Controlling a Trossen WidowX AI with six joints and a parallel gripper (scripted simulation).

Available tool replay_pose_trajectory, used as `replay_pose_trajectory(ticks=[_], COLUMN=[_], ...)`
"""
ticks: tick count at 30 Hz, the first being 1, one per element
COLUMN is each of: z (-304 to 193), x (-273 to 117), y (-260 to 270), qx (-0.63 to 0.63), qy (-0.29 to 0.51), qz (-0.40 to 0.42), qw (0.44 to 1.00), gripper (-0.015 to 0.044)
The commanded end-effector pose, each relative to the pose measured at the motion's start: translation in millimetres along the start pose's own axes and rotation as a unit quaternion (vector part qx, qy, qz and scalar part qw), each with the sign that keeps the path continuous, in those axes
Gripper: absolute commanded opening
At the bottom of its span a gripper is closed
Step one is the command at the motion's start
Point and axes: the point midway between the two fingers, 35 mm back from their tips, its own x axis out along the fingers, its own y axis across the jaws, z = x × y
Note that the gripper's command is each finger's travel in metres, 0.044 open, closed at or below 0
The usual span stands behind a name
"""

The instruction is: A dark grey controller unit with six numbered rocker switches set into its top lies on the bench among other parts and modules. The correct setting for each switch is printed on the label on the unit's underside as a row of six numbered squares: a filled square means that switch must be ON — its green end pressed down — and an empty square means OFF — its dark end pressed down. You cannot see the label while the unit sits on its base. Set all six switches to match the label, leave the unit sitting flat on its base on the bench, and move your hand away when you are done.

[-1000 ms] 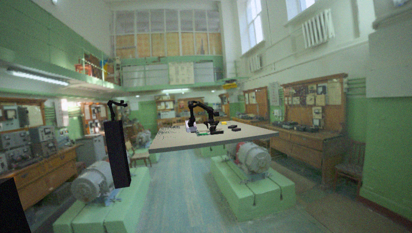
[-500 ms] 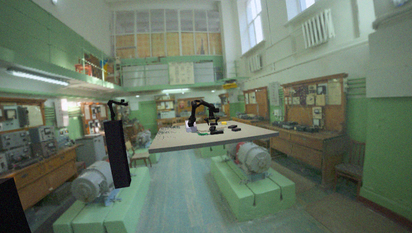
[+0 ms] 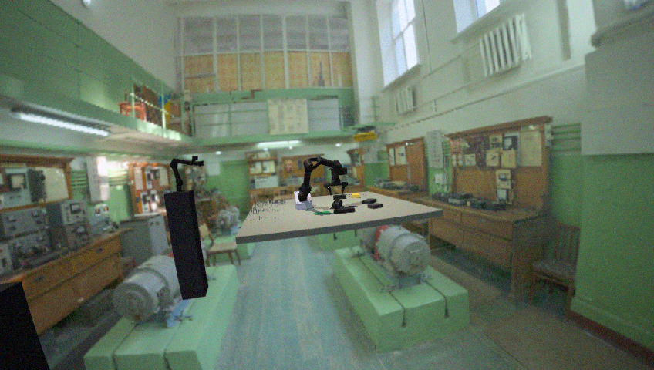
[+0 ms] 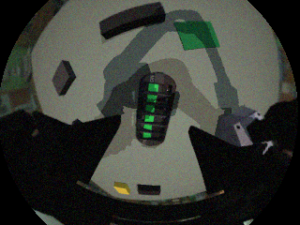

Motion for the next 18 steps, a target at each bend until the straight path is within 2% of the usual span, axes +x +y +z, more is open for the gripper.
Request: replay_pose_trajectory(ticks=[1, 4, 18], z=[0.6, 0.3, 0.3], x=[-17.9, -17.9, -17.9], y=[0.3, 0.6, 0.6], qx=[0.003, 0.003, 0.003], qy=[0.002, 0.002, 0.002], qz=[-0.001, -0.001, -0.001], qw=[1.0, 1.0, 1.0], gripper=[0.044, 0.044, 0.0072])
